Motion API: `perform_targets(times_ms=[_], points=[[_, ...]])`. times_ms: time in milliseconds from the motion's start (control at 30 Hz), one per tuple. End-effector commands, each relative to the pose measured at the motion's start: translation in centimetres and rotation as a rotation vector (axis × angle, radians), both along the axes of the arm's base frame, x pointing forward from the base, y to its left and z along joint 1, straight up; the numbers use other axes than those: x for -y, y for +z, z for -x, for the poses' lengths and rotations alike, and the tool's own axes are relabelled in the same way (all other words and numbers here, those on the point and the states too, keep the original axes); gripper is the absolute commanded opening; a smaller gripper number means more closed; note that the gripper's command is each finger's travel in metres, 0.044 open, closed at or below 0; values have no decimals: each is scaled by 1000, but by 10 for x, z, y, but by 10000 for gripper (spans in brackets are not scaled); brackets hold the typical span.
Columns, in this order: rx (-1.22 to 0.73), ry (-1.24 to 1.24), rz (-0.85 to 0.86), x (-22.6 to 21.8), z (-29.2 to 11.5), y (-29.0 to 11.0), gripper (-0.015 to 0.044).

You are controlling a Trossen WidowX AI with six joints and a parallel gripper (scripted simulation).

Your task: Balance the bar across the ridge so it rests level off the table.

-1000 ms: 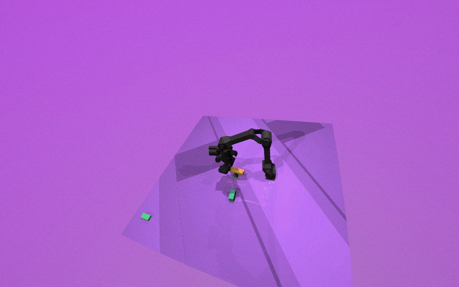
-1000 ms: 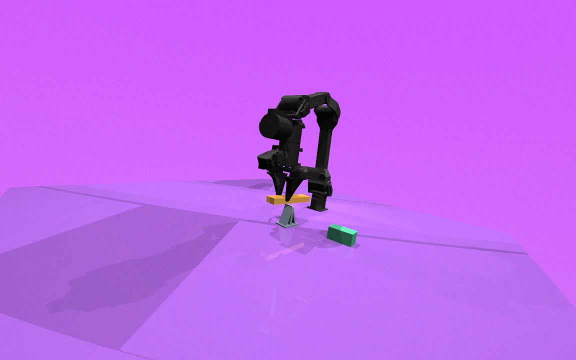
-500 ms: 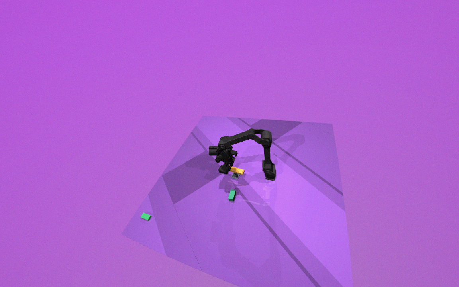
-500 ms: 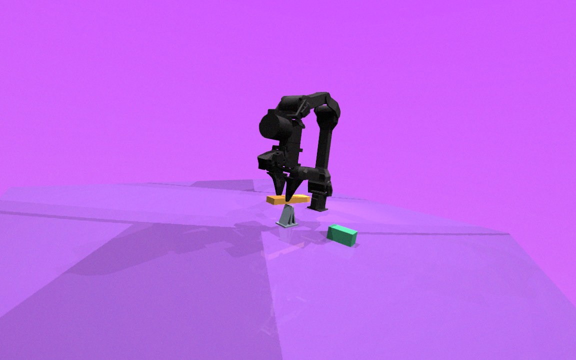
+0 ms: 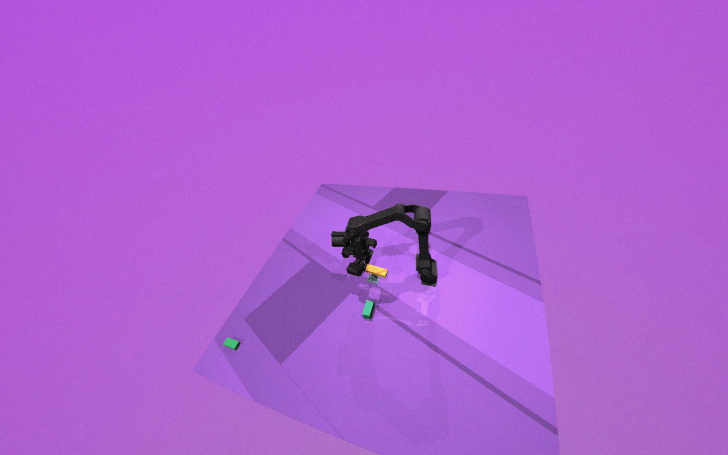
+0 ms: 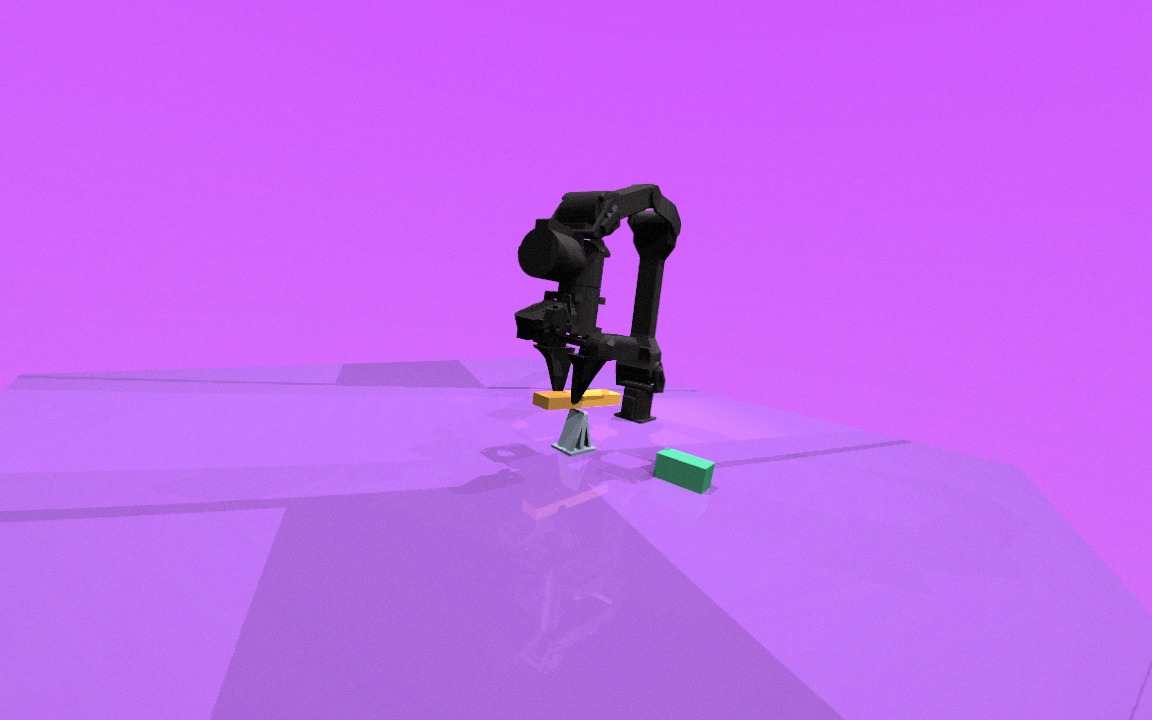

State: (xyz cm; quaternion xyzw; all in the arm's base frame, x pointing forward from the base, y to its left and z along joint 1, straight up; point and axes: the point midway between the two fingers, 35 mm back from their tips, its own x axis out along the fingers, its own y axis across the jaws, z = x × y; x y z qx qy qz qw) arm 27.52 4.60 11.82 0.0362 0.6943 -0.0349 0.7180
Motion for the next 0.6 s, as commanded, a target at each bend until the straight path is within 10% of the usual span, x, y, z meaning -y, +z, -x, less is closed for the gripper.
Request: perform_targets(times_ms=[0, 567], points=[[-3, 2, -5, -1, 0, -1, 0], [-3, 2, -5, -1, 0, -3, 0]])
